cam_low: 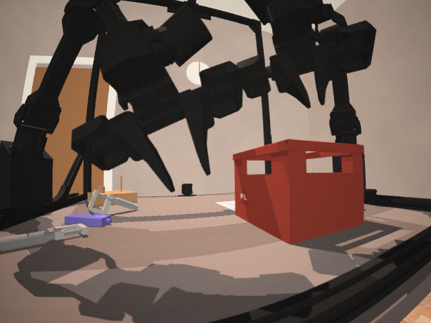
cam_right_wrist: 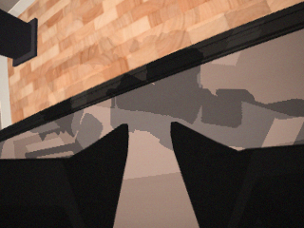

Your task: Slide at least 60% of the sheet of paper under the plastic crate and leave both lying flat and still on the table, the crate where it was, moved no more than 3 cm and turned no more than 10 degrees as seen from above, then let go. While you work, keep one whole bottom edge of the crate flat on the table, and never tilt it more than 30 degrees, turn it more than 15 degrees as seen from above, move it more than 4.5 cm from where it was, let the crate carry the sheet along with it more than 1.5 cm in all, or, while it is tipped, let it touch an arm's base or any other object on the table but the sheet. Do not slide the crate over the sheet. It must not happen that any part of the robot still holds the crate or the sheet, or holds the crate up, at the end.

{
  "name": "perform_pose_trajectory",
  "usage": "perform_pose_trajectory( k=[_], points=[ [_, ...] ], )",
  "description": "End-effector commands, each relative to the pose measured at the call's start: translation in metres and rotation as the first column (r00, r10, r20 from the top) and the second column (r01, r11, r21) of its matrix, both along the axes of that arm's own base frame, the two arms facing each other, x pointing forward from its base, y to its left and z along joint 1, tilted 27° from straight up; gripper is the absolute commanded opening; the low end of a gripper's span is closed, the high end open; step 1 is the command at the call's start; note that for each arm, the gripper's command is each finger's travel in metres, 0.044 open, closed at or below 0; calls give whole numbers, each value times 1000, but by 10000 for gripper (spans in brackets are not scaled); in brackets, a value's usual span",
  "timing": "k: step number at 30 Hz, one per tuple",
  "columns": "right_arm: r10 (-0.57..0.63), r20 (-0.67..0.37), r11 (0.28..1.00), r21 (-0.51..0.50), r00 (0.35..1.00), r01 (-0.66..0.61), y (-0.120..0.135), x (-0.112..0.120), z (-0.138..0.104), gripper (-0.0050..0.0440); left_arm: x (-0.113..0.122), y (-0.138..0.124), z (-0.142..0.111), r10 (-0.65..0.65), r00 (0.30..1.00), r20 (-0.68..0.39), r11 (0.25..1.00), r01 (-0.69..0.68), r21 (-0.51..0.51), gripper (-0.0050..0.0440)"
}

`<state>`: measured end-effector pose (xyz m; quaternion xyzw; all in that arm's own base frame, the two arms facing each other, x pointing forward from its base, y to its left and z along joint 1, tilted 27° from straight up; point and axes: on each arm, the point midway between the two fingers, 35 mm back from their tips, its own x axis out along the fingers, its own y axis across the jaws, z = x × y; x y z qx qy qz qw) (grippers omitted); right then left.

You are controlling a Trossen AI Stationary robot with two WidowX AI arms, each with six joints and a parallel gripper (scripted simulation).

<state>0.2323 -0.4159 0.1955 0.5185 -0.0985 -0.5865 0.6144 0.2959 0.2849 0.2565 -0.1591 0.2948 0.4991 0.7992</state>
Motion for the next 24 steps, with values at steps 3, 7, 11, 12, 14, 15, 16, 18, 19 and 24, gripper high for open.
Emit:
perform_pose_trajectory(
  k=[3, 7, 11, 12, 14, 15, 16, 18, 19, 24],
  points=[
    [30, -58, 998, -48, 998, -33, -5, -21, 8, 150, 35, -18, -5, -75, 995, 63, 997, 76, -16, 60],
    [61, -97, 995, -70, 993, -68, -7, -28, 13, 150, 53, -30, -7, -111, 989, 95, 993, 113, -21, 60],
    [109, -109, 990, -76, 988, -117, -2, -16, 18, 150, 54, -32, -16, -108, 993, 57, 994, 109, -25, 60],
    [129, -114, 987, -78, 985, -139, -1, -11, 20, 150, 56, -34, -19, -108, 993, 43, 994, 109, -26, 60],
    [134, -129, 986, -83, 983, -145, -3, -15, 20, 150, 67, -46, -17, -124, 989, 81, 991, 126, -31, 60],
    [136, -137, 985, -85, 981, -148, -4, -17, 21, 150, 72, -52, -15, -131, 986, 100, 990, 135, -34, 60],
    [147, -143, 984, -81, 979, -160, -3, -16, 18, 150, 76, -56, -16, -130, 986, 109, 990, 135, -37, 60],
    [183, -155, 979, -66, 971, -195, 1, -9, 8, 150, 81, -61, -19, -117, 987, 114, 992, 122, -42, 60],
    [199, -160, 976, -60, 967, -211, 3, -6, 4, 150, 83, -64, -21, -111, 987, 117, 992, 117, -44, 60],
    [223, -207, 968, -68, 953, -241, 0, -6, -1, 150, 107, -93, -18, -152, 974, 170, 985, 164, -55, 60]
  ],
)
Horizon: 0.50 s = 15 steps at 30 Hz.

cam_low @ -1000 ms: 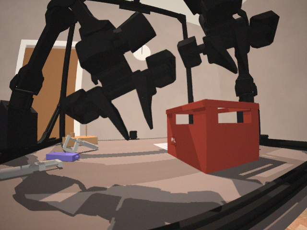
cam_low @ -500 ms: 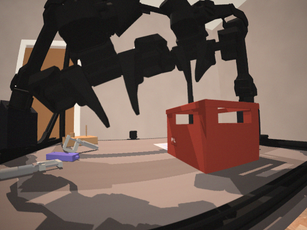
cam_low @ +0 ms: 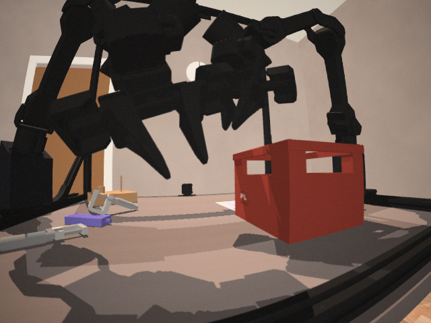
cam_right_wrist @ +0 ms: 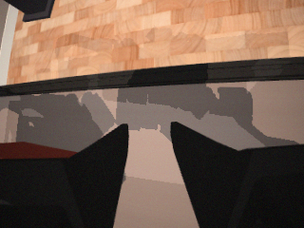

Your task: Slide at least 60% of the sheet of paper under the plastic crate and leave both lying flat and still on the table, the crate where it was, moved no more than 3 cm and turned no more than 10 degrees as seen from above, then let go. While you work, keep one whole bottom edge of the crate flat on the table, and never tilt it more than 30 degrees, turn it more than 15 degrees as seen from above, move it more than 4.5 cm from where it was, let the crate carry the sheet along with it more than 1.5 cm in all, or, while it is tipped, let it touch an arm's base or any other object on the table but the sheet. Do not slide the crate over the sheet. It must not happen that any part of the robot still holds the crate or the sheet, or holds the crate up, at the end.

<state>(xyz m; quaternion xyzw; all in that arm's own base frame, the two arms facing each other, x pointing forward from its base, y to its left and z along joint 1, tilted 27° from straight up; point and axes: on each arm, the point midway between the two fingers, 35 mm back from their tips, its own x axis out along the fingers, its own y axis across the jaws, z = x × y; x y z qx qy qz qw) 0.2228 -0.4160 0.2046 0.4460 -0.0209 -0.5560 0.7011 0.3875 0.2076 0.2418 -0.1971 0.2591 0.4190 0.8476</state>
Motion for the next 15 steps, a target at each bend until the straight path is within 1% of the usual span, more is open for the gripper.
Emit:
perform_pose_trajectory(
  k=[1, 3, 4, 7, 8, 15],
  points=[
    [38, -45, 999, -3, 998, -38, 0, 7, -13, 150, 20, -19, -4, -25, 1000, 12, 1000, 25, -9, 60],
    [38, -45, 999, -3, 998, -38, 0, 7, -13, 150, 20, -19, -4, -25, 1000, 12, 1000, 25, -9, 60],
    [47, -56, 999, -6, 997, -48, 1, 11, -16, 150, 24, -23, -5, -33, 999, 7, 999, 33, -7, 60],
    [87, -59, 995, 54, 994, -84, 11, 23, -35, 150, 27, -40, 0, -80, 997, -21, 996, 81, 31, 60],
    [95, -50, 994, 64, 994, -92, 13, 26, -39, 150, 29, -45, 0, -95, 995, -35, 995, 96, 40, 60],
    [116, 65, 991, 62, 991, -120, 20, 48, -40, 150, 39, -71, -19, -190, 968, -166, 977, 204, 68, 60]
  ],
)
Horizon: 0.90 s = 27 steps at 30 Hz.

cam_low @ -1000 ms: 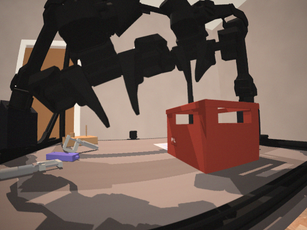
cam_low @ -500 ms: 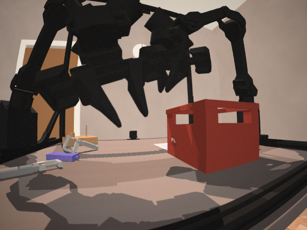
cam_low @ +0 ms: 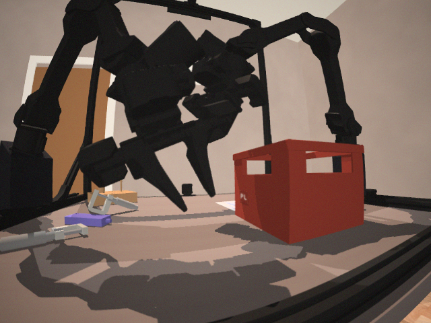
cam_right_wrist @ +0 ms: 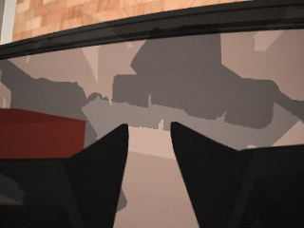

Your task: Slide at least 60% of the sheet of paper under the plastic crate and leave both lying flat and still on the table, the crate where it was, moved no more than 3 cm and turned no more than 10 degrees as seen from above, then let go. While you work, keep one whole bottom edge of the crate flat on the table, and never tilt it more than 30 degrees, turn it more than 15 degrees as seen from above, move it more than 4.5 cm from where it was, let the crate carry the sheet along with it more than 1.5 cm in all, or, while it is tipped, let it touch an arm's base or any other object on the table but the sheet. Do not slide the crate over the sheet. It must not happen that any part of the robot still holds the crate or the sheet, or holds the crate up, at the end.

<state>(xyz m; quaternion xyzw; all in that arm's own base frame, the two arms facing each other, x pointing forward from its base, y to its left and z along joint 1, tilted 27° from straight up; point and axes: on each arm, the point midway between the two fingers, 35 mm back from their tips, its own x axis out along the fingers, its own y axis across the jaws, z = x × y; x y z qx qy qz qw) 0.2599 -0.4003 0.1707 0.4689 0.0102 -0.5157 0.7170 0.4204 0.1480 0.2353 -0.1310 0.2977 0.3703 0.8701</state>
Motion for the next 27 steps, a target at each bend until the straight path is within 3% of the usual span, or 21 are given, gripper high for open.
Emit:
perform_pose_trajectory(
  k=[1, 13, 27],
  points=[
    [17, 60, 1000, 19, 998, -18, 6, 13, -6, 150, 8, -15, -15, -61, 994, -88, 998, 64, 30, 60],
    [49, 200, 998, 33, 978, -57, 16, 38, -6, 150, 17, -48, -37, -178, 952, -250, 976, 203, 77, 60],
    [103, 371, 992, 30, 923, -122, 28, 58, -2, 150, 21, -83, -70, -292, 829, -477, 914, 389, 114, 60]
  ],
)
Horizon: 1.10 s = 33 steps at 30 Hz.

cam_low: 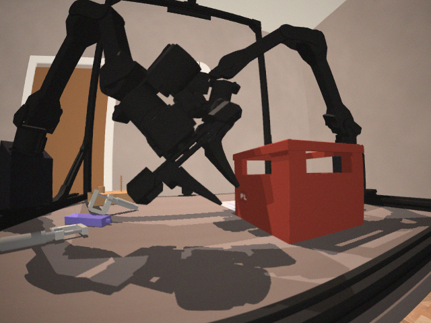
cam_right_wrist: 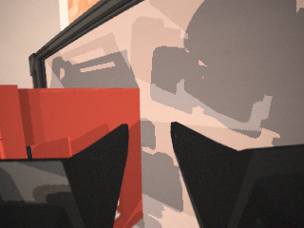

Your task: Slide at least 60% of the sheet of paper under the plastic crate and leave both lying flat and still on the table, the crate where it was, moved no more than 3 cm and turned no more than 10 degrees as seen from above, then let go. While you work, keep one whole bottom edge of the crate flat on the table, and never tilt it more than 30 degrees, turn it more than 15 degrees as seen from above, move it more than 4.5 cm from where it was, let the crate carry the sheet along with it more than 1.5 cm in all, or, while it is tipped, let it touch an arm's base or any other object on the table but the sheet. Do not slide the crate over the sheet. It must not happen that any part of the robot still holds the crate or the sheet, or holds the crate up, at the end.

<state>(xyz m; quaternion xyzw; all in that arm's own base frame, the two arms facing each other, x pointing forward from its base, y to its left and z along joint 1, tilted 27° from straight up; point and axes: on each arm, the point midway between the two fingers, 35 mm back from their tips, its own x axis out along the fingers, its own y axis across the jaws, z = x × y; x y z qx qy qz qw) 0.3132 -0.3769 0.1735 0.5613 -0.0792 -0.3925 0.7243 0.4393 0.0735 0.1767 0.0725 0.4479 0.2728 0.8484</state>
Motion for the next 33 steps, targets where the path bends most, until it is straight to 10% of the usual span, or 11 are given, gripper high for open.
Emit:
perform_pose_trajectory(
  k=[1, 33],
  points=[
    [24, 50, 1000, 15, 998, -25, 5, 6, -4, 150, 2, -11, -14, -59, 995, -86, 997, 62, 38, 60],
    [184, 335, 982, -35, 924, -183, 31, 20, 14, 150, -7, -65, -75, -297, 782, -548, 886, 439, 147, 60]
  ],
)
